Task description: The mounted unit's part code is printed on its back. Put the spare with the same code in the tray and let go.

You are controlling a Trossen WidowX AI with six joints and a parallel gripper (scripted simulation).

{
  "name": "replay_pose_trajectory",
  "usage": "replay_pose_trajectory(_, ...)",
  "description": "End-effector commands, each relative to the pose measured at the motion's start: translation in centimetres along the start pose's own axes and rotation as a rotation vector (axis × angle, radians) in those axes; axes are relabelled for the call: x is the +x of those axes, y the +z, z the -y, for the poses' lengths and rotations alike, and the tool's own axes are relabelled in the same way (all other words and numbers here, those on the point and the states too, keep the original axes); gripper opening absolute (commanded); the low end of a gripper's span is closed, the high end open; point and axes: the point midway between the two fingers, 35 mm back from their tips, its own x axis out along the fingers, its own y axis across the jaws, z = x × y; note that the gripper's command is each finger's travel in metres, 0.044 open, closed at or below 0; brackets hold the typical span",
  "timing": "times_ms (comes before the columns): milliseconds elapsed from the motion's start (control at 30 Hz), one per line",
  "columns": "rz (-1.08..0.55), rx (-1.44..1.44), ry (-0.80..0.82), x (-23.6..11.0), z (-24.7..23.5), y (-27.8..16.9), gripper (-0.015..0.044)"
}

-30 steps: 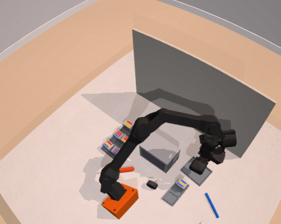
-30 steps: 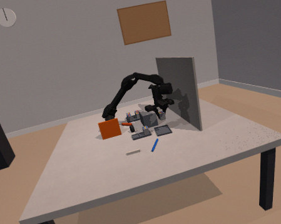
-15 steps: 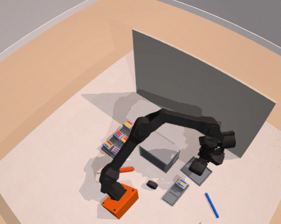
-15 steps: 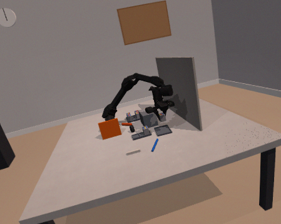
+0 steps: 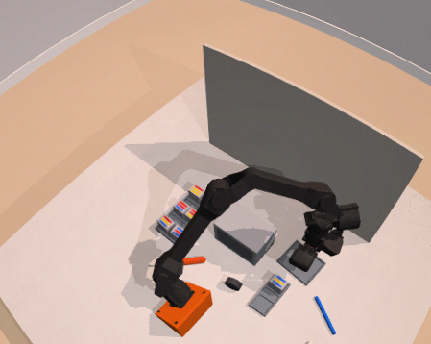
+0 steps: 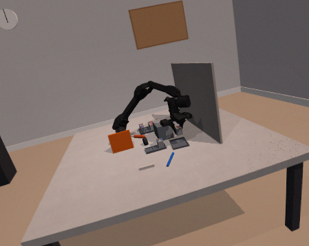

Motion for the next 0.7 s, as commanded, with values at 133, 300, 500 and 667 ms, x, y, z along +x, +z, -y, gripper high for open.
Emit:
replay_pose_trajectory(133, -0.011, 0.007, -0.001, 0.8, 0.2, -0.1, 0.0)
replay_pose_trajectory(300, -0.012, 0.007, -0.002, 1.2, 0.2, -0.2, 0.0)
replay_pose_trajectory(500, -0.013, 0.007, -0.003, 1.7, 0.3, -0.2, 0.0)
replay_pose_trajectory(667, -0.013, 0.006, -0.003, 2.1, 0.3, -0.2, 0.0)
